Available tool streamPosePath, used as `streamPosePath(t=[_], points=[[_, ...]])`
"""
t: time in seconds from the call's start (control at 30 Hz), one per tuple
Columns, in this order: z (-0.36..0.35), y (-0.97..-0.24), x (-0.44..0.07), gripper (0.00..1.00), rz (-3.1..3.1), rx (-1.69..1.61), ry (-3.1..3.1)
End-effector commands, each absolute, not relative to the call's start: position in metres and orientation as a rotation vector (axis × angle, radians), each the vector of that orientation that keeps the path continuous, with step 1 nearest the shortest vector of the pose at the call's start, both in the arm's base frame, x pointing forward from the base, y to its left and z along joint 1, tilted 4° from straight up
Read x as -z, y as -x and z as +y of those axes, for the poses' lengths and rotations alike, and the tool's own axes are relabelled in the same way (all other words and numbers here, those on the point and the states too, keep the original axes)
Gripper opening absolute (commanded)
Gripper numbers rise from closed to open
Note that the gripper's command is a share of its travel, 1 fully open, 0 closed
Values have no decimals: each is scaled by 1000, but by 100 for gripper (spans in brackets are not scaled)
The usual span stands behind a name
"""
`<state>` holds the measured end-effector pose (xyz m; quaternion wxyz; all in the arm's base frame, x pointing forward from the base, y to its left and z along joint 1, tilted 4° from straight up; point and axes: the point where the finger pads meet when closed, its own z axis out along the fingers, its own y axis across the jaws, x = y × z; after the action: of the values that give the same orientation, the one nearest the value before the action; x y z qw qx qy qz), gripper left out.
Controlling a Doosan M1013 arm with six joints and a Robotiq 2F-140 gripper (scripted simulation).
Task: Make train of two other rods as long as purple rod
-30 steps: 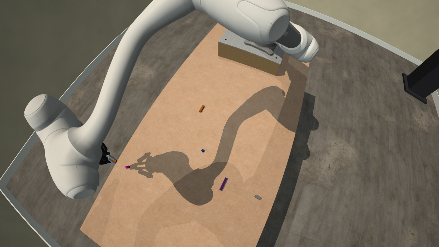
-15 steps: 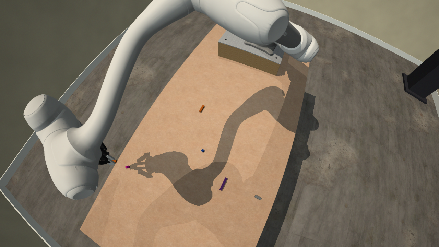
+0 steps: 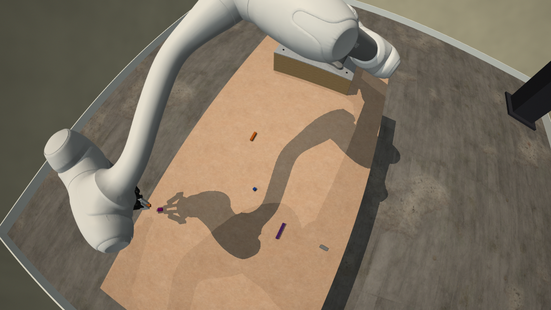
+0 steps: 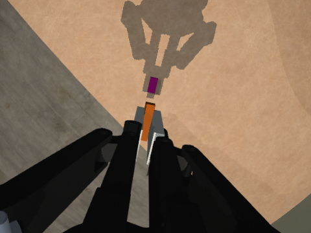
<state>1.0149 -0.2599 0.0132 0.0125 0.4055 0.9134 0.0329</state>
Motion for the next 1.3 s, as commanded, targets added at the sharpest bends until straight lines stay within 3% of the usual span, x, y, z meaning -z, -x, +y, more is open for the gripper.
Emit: streamPosePath(t=[0.0,0.43,1.27], points=[[-260,-1015,-7,12,2846,-103,-1264],[-258,-1018,33,12,2846,-103,-1264],[-258,-1018,35,12,2846,-103,-1264]])
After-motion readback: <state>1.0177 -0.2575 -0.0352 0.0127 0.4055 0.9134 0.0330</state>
